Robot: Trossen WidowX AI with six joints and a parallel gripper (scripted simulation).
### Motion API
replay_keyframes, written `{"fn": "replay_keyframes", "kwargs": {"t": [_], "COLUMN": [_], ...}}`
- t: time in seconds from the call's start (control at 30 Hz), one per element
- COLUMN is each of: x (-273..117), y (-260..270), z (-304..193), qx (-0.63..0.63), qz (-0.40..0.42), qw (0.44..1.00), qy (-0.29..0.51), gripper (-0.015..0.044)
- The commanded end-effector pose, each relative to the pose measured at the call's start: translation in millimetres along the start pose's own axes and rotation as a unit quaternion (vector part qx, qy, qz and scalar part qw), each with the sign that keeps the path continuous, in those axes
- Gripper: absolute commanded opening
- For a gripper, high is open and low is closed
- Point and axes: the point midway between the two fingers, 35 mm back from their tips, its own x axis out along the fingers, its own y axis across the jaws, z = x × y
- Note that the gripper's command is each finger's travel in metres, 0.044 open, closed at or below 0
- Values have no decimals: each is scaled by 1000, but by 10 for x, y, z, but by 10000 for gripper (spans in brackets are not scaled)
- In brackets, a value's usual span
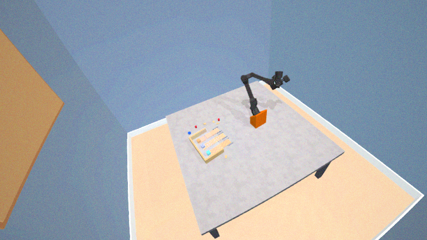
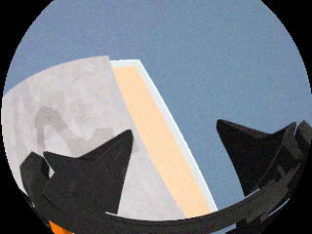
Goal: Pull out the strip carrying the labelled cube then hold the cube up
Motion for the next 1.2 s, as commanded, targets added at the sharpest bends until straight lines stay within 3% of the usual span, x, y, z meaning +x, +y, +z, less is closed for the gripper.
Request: {"fn": "replay_keyframes", "kwargs": {"t": [0.0,0.27,0.57,0.87,1.17], "x": [-16,-870,-2201,-3619,-4751], "y": [-14,-523,-693,-232,850], "z": [-7,-331,-686,-932,-1037], "qx": [0,28,71,137,208], "qz": [-5,-231,-484,-695,-840], "qw": [1000,968,851,656,399], "qy": [2,89,190,263,304], "gripper": [400,400,400,400,400]}}
